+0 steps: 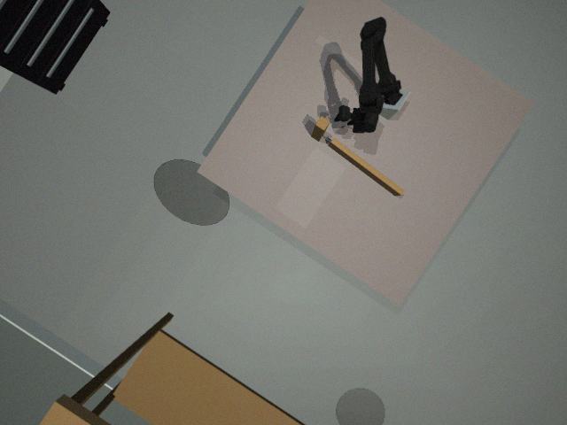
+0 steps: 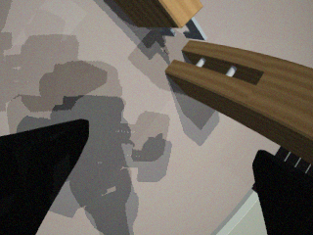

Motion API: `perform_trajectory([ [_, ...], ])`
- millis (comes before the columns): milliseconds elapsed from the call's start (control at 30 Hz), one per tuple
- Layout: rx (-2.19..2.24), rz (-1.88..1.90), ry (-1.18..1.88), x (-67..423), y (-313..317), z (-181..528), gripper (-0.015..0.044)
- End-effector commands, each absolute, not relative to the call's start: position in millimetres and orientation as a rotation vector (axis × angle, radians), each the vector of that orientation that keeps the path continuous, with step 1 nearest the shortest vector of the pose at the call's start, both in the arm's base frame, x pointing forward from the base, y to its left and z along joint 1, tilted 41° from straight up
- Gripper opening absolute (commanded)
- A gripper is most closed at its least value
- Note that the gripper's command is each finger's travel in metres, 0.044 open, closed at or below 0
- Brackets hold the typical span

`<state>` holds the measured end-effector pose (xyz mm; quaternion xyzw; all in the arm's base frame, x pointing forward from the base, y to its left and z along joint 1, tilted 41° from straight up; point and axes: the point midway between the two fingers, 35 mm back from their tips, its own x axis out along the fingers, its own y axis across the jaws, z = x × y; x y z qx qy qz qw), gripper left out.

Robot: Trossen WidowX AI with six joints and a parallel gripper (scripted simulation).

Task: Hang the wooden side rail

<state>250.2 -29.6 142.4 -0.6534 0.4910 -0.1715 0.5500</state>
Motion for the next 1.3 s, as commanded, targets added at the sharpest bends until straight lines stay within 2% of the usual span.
perform_trajectory([
  [0,-1.066,-0.794,0.848,256.4,-24.8,143.4,0.0440],
  [367,-0.641,-0.977,0.490,264.3,-17.3,143.2,0.0440],
  [767,-0.159,-1.013,0.093,274.8,-6.1,141.4,0.0440],
  [1267,-0.131,-1.011,0.073,275.3,-5.5,141.2,0.0440],
])
